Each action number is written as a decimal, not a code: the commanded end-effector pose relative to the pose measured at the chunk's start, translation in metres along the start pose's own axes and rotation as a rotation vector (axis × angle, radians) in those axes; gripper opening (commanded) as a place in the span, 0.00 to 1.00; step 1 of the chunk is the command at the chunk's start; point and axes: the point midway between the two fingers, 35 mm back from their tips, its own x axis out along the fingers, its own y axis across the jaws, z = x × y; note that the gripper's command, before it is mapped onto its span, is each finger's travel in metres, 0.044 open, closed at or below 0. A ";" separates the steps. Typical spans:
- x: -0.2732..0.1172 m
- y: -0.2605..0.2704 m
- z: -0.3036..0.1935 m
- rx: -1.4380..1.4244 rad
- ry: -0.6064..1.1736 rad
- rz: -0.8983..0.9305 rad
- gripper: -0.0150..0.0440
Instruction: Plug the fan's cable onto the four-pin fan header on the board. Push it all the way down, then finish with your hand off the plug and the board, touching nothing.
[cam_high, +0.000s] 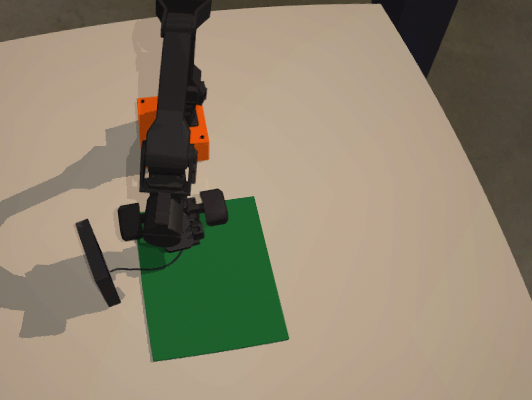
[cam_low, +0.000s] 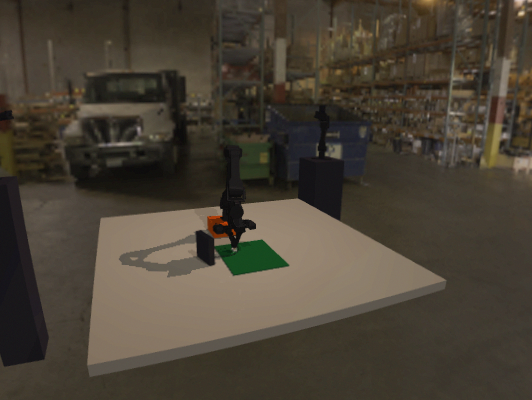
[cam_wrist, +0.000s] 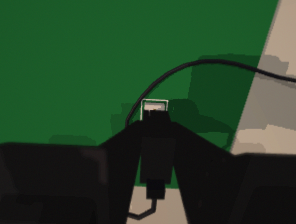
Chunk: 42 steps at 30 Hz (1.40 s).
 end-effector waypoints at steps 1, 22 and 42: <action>0.004 0.001 0.000 0.004 0.004 0.003 0.25; 0.014 0.001 -0.001 0.004 0.004 0.004 0.25; -0.031 -0.001 0.001 0.003 0.003 0.002 0.69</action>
